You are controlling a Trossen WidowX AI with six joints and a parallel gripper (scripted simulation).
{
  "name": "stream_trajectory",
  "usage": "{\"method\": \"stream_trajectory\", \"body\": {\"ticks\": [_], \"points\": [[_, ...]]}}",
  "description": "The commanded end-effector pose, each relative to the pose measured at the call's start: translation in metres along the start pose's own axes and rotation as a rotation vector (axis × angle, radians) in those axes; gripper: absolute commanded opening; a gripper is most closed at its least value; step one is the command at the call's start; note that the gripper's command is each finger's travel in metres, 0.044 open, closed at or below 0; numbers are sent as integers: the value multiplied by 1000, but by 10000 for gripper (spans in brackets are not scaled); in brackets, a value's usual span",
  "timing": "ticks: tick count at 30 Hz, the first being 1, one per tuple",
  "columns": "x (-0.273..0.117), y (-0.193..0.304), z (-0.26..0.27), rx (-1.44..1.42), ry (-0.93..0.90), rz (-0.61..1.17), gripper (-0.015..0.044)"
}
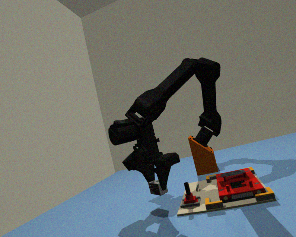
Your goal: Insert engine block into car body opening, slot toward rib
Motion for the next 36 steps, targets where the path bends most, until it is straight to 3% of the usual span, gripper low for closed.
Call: {"method": "stream_trajectory", "body": {"ticks": [1, 23, 36], "points": [[8, 1, -1, 9, -6, 2, 0], [44, 1, -1, 9, -8, 3, 0], [39, 0, -1, 7, -8, -4, 341]]}}
Point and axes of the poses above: the point midway between the two fingers, 35 mm back from their tips, its own x axis out along the fingers, its own z axis across the jaws, y = z × x, the point moved 10 cm from there along -x, back along the fingers, and after that the axes turned 9 degrees about x, right-handed, at the moved point
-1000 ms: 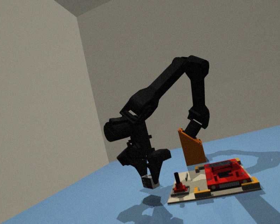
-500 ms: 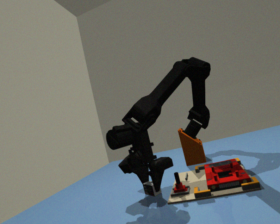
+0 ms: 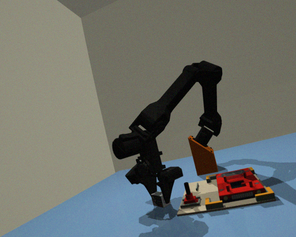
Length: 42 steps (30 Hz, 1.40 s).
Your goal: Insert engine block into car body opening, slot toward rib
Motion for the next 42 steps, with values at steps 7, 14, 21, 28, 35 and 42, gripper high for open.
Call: {"method": "stream_trajectory", "body": {"ticks": [7, 14, 21, 28, 35, 42], "points": [[0, 0, 0, -1, 1, -2, 440], [-22, -1, 0, 1, 2, 4, 440], [-46, -1, 0, 1, 3, 3, 440], [-42, -1, -1, 9, -4, 5, 440], [-42, -1, -1, 9, -4, 5, 440], [-88, -1, 0, -6, 4, 2, 440]]}}
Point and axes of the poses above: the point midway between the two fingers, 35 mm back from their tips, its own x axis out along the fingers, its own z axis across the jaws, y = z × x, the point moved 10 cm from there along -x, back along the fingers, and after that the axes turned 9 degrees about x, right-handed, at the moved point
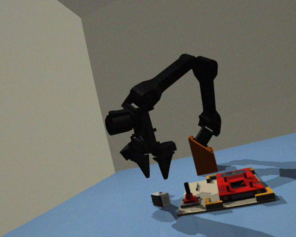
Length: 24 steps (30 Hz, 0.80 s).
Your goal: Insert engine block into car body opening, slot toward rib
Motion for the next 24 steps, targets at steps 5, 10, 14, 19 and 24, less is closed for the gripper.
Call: {"method": "stream_trajectory", "body": {"ticks": [5, 10, 14, 19, 24], "points": [[-14, -2, 3, -16, 1, -19, 440], [14, -2, 3, -16, 0, -18, 440], [27, -2, 3, -16, 0, -17, 440], [33, -2, 4, -17, 0, -17, 440], [41, -3, 4, -17, 0, -16, 440]]}}
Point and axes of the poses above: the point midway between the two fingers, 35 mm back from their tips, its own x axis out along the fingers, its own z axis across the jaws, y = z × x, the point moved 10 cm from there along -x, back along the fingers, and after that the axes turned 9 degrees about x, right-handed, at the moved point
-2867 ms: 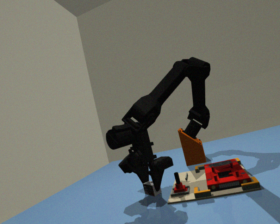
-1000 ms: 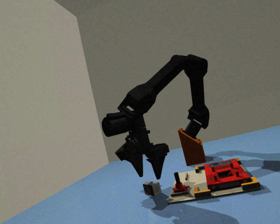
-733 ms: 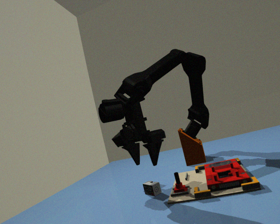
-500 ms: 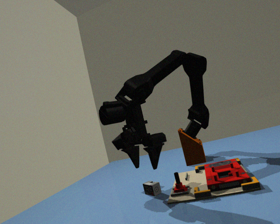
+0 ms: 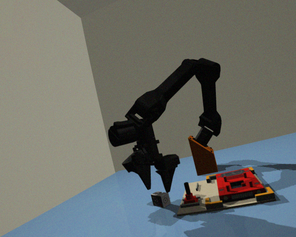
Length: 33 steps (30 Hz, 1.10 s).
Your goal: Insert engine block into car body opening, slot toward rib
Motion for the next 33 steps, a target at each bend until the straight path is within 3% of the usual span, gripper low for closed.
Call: {"method": "stream_trajectory", "body": {"ticks": [1, 18, 26, 33], "points": [[7, 1, -1, 9, -5, 5, 440], [33, 2, -1, 10, -6, 6, 440], [33, 2, -1, 10, -6, 6, 230], [33, 2, -1, 10, -6, 6, 183]]}}
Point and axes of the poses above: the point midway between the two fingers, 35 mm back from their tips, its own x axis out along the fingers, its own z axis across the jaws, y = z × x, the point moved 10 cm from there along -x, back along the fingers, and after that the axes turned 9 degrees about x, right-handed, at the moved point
